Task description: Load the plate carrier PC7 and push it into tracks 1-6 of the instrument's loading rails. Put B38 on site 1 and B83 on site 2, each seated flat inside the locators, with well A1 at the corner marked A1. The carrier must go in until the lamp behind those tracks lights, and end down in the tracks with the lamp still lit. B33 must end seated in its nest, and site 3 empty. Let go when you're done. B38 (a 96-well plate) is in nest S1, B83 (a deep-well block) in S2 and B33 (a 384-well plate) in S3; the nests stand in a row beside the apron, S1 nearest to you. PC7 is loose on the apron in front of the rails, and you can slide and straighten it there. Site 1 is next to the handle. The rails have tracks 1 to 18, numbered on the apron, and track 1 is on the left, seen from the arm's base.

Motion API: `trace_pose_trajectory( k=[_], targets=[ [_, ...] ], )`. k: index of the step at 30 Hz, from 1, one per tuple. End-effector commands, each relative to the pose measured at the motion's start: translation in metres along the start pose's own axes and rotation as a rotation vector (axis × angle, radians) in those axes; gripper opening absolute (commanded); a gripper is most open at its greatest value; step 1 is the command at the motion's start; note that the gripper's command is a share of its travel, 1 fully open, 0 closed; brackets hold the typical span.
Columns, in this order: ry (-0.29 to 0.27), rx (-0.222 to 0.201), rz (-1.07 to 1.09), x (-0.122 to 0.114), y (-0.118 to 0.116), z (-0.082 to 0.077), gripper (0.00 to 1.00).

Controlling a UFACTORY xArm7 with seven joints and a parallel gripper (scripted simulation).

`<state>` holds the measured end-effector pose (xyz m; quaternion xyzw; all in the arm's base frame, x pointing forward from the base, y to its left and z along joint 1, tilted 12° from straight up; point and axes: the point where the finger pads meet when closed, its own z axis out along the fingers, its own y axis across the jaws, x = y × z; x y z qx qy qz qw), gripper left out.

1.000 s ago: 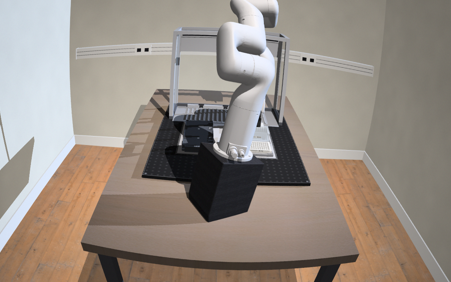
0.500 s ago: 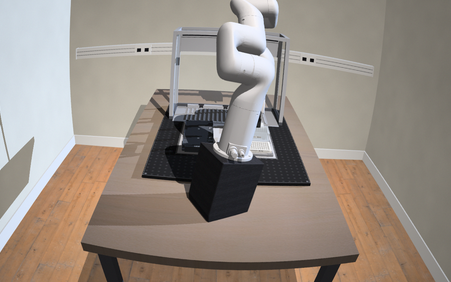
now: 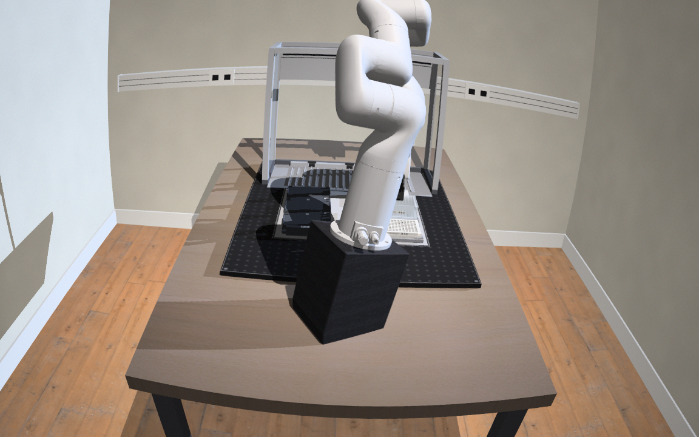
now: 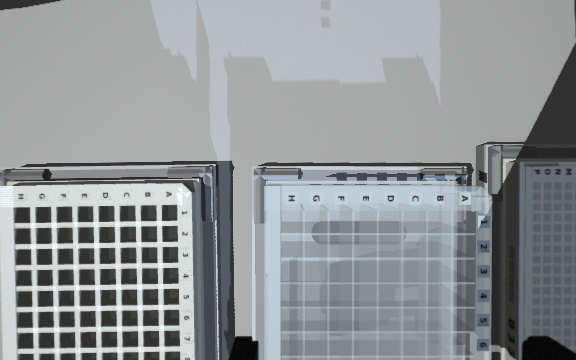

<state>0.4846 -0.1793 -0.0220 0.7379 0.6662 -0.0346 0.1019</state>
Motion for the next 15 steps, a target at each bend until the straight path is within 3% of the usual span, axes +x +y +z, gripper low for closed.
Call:
trace_pose_trajectory(
  k=[1,15],
  targets=[
    [0.000,-0.004,0.000,-0.0002,0.0015,0.0026,1.00],
    [0.000,-0.004,0.000,-0.0002,0.0015,0.0106,1.00]
  ],
)
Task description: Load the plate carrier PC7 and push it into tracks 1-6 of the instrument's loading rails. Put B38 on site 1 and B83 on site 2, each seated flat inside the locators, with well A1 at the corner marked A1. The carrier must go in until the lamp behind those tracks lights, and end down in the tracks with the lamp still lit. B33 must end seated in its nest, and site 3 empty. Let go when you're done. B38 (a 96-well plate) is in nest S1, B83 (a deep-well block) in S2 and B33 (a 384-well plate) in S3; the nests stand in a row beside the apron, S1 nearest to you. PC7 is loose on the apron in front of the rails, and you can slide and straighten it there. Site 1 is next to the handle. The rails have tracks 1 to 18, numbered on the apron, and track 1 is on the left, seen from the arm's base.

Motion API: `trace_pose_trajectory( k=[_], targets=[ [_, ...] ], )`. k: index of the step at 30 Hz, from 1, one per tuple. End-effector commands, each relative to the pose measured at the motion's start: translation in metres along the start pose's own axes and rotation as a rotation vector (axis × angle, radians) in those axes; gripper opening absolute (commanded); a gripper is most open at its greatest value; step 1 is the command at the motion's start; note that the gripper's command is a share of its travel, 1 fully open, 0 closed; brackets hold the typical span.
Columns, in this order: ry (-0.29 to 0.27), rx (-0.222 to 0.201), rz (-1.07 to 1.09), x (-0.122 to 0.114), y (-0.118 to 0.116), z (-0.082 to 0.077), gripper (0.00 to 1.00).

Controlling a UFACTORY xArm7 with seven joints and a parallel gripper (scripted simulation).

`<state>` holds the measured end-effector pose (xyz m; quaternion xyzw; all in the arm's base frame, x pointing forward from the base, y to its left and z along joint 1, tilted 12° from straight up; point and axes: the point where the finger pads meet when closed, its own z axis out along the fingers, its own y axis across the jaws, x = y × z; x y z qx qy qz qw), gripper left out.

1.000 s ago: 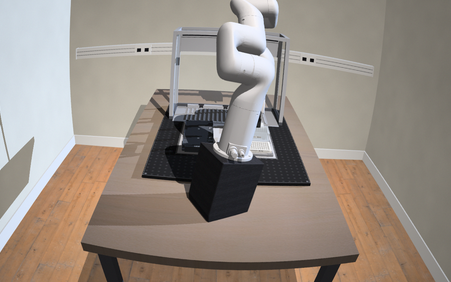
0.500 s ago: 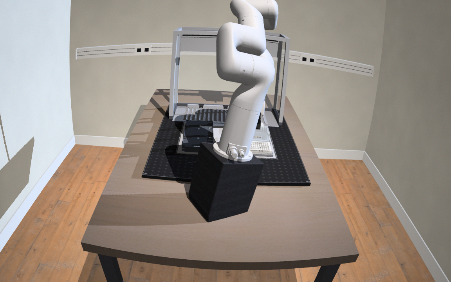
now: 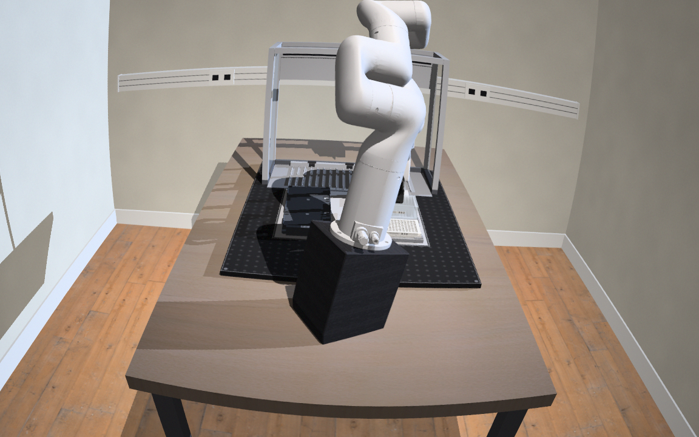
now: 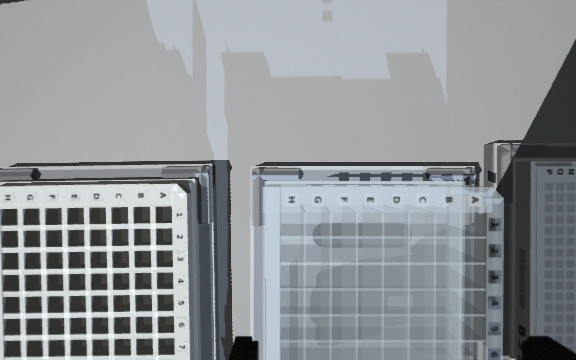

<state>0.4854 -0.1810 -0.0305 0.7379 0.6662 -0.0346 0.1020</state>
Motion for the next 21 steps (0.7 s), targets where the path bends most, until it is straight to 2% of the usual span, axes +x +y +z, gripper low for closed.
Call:
trace_pose_trajectory(
  k=[1,21],
  targets=[
    [0.000,-0.003,0.000,0.000,0.001,0.003,1.00],
    [0.000,-0.003,0.000,0.000,0.002,0.015,1.00]
  ],
)
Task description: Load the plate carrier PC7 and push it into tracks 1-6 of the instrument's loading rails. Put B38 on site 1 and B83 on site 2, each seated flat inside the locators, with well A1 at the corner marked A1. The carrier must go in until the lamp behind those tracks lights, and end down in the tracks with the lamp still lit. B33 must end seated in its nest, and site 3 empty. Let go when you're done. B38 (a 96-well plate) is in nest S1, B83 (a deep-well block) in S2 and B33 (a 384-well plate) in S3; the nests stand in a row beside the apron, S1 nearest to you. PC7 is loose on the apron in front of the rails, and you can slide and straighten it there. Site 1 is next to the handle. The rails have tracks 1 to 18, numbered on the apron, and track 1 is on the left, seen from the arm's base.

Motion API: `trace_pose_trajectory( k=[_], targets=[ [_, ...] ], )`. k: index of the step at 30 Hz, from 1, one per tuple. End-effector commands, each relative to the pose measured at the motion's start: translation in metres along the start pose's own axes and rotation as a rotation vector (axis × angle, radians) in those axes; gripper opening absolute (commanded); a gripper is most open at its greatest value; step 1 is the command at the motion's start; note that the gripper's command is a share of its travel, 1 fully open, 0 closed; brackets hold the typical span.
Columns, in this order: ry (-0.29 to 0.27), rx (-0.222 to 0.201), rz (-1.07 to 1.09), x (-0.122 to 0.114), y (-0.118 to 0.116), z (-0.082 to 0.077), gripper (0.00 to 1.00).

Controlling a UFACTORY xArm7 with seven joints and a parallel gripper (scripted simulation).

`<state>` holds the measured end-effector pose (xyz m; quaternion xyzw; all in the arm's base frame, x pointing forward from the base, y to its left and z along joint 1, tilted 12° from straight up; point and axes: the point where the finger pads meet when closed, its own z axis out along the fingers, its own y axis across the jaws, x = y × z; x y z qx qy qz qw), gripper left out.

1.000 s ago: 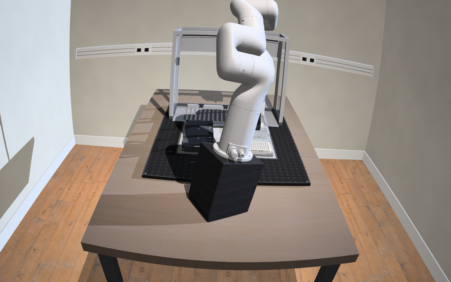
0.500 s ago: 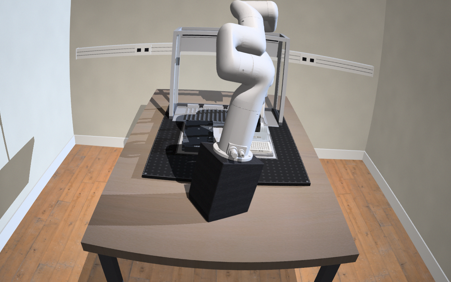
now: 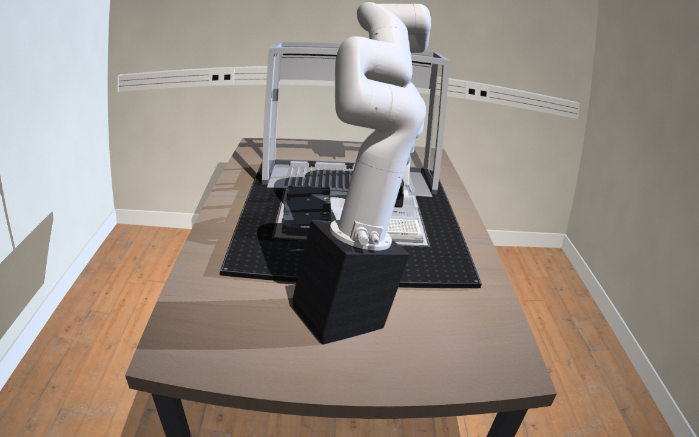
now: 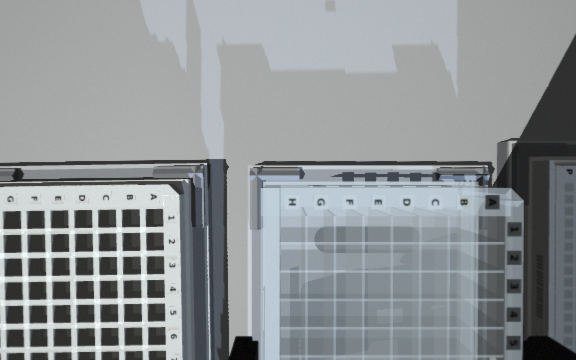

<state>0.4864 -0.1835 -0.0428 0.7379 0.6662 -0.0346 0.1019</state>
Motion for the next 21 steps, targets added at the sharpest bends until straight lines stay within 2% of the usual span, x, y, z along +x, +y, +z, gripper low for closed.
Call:
trace_pose_trajectory(
  k=[1,21],
  targets=[
    [0.000,-0.004,0.000,0.000,0.002,0.003,1.00],
    [0.000,-0.004,0.000,0.000,0.002,0.014,1.00]
  ],
)
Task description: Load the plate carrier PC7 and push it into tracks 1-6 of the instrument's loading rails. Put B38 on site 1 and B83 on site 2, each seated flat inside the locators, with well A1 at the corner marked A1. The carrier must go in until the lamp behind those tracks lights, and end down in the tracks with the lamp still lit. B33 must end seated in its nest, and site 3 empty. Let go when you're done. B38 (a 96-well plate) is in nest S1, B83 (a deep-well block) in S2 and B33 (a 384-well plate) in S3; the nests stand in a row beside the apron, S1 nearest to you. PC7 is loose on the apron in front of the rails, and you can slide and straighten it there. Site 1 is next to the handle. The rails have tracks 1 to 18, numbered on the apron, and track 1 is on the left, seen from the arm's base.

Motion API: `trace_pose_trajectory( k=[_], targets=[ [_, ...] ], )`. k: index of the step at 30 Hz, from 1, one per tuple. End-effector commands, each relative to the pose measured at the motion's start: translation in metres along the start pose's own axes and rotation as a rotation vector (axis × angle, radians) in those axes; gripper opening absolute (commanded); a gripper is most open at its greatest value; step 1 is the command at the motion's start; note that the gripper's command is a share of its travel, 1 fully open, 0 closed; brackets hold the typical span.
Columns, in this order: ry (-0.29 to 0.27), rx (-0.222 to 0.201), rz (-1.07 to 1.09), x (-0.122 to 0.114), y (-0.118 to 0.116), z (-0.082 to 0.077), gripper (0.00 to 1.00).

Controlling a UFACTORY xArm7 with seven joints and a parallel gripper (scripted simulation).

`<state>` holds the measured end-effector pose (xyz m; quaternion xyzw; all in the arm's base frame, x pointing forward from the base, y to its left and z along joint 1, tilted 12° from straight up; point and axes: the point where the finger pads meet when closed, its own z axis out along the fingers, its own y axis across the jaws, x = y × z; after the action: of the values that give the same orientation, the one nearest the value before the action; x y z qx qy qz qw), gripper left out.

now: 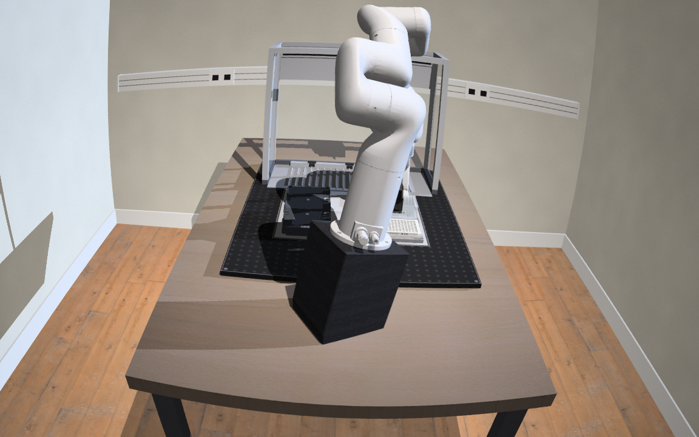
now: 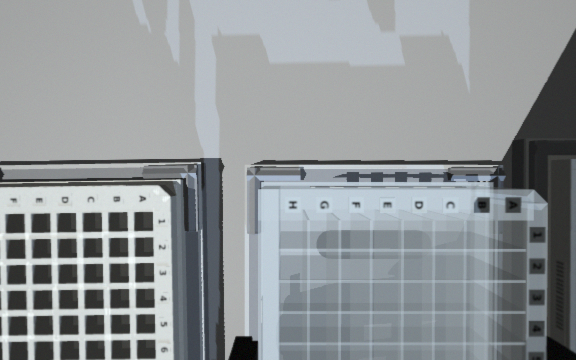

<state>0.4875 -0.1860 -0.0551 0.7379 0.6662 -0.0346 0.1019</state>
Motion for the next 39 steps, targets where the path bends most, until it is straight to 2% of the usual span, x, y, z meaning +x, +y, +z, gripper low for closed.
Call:
trace_pose_trajectory(
  k=[1,24,25,39],
  targets=[
    [0.000,-0.004,0.000,-0.0002,0.0016,0.0013,1.00],
    [0.000,-0.004,0.000,-0.0002,0.0016,0.0039,1.00],
    [0.000,-0.004,0.000,-0.0002,0.0016,0.0036,0.00],
    [0.000,-0.003,0.000,-0.0002,0.0015,0.0036,0.00]
  ],
)
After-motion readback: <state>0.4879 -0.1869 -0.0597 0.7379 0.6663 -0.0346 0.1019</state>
